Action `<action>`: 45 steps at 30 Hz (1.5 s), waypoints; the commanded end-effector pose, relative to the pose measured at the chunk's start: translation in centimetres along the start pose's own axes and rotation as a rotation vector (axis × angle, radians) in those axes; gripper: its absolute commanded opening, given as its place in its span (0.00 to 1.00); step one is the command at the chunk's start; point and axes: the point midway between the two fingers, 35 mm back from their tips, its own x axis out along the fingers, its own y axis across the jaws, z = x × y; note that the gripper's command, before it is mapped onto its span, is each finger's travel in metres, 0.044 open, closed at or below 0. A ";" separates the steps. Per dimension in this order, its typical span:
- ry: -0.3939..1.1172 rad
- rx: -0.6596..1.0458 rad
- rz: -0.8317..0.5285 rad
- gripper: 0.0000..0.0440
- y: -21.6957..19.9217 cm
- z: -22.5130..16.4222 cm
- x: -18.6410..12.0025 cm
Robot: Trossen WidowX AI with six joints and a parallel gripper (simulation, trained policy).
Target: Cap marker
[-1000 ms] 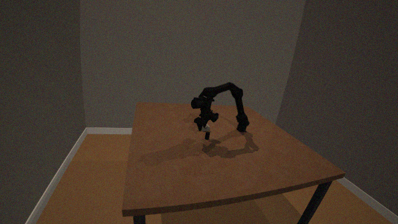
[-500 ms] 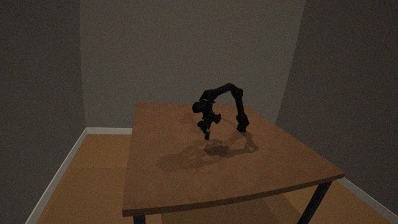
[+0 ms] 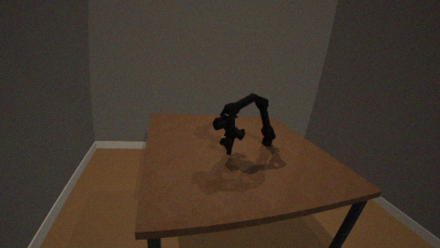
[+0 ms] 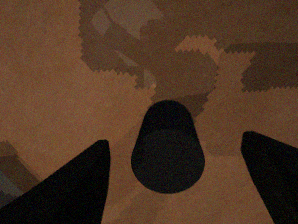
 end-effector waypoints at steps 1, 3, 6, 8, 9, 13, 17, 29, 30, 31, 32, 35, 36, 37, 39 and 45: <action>-0.015 -0.016 0.019 0.65 0.1 0.2 1.3; -0.011 -0.024 0.022 0.64 0.1 0.2 1.7; -0.002 -0.036 0.027 0.61 0.1 0.1 2.1; 0.004 -0.044 0.031 0.58 0.1 0.1 2.3; 0.007 -0.047 0.032 0.55 0.2 0.1 2.4; 0.026 -0.054 0.029 0.36 0.2 0.1 2.3; 0.045 -0.053 0.017 0.17 0.4 0.1 1.3; 0.103 -0.008 -0.065 0.17 1.1 -1.4 -3.2; 0.104 -0.002 -0.069 0.17 1.2 -1.5 -3.6; 0.105 0.005 -0.073 0.16 1.4 -1.7 -3.9; 0.106 0.012 -0.076 0.16 1.7 -1.8 -4.2; 0.105 0.034 -0.082 0.15 2.4 -2.3 -5.2; 0.104 0.042 -0.084 0.15 2.7 -2.5 -5.4; 0.103 0.050 -0.085 0.15 2.9 -2.6 -5.7; 0.101 0.065 -0.086 0.14 3.5 -2.9 -6.3; 0.089 0.118 -0.079 0.12 5.8 -3.8 -7.5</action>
